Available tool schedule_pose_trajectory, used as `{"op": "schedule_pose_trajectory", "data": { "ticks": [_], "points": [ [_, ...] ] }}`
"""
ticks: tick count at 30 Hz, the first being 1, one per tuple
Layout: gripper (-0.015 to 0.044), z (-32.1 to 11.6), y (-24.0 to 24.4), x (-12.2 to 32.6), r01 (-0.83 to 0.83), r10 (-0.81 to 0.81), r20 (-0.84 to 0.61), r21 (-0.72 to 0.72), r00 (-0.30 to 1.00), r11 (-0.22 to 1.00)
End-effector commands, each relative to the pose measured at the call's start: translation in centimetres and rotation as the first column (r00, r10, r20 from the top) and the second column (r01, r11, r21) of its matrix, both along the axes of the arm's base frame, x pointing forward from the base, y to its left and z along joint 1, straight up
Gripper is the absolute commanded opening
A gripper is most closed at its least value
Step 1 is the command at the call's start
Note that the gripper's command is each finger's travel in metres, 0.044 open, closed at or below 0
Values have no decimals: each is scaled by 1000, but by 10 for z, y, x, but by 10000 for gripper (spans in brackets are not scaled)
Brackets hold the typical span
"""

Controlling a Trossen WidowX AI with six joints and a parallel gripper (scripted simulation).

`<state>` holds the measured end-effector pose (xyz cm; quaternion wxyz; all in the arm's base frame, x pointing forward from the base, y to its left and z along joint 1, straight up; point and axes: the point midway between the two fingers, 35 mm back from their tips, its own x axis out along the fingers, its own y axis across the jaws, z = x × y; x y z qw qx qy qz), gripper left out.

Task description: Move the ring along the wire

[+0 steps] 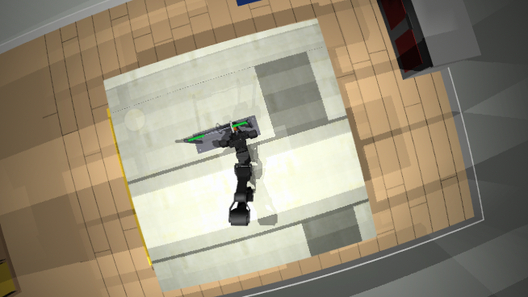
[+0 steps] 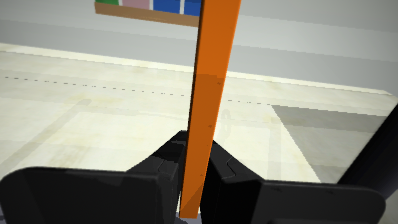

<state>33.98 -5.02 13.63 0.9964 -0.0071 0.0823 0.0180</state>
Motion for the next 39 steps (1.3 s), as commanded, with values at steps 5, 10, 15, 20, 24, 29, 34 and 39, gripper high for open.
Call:
{"op": "schedule_pose_trajectory", "data": {
  "ticks": [5,10,15,20,24,29,34,39],
  "points": [
    [-150,1,8,0,2,-2,2,4,1000,1000],
    [-150,1,13,-1,0,0,0,4,1000,1000],
    [-150,1,18,-1,-3,3,0,3,1000,1000],
    [-150,1,22,-1,-9,9,-1,0,1000,1000],
    [-150,1,26,-1,-17,17,-2,-4,1000,1000],
    [-150,2,29,-1,-32,31,-3,-13,1000,999],
    [-150,2,33,-1,-53,53,-4,-26,999,998],
    [-150,2,37,-1,-72,72,-5,-38,997,997]
  ]
}}
